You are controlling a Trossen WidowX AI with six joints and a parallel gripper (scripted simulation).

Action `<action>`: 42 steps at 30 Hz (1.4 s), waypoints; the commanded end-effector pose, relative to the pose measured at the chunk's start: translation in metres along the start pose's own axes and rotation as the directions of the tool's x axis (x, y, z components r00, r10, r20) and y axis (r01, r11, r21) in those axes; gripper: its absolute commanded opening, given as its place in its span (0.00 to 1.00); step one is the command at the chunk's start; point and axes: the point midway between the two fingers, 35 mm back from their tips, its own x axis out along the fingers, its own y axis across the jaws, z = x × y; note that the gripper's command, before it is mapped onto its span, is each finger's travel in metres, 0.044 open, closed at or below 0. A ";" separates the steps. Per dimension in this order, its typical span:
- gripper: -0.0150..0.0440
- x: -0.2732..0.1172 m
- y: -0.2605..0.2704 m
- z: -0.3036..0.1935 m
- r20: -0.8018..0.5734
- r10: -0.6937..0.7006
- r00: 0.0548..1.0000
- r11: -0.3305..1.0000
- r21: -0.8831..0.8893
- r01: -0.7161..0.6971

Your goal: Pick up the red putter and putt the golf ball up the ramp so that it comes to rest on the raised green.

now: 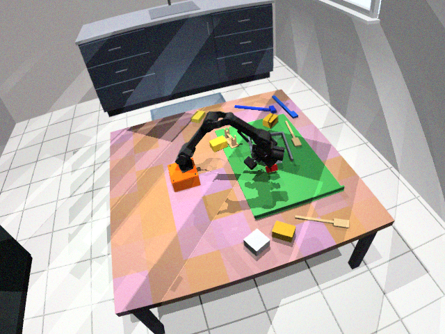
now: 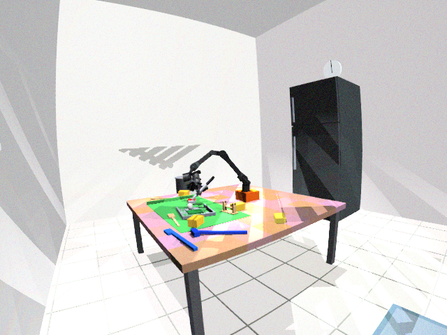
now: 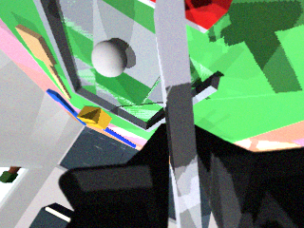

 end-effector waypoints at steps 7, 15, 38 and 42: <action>0.25 -0.021 0.037 -0.046 0.002 0.017 1.000 1.000 -0.005 -0.017; 0.25 -0.017 0.034 -0.042 0.002 0.011 1.000 1.000 -0.016 -0.011; 0.25 -0.017 0.034 -0.042 0.002 0.011 1.000 1.000 -0.016 -0.011; 0.25 -0.017 0.034 -0.042 0.002 0.011 1.000 1.000 -0.016 -0.011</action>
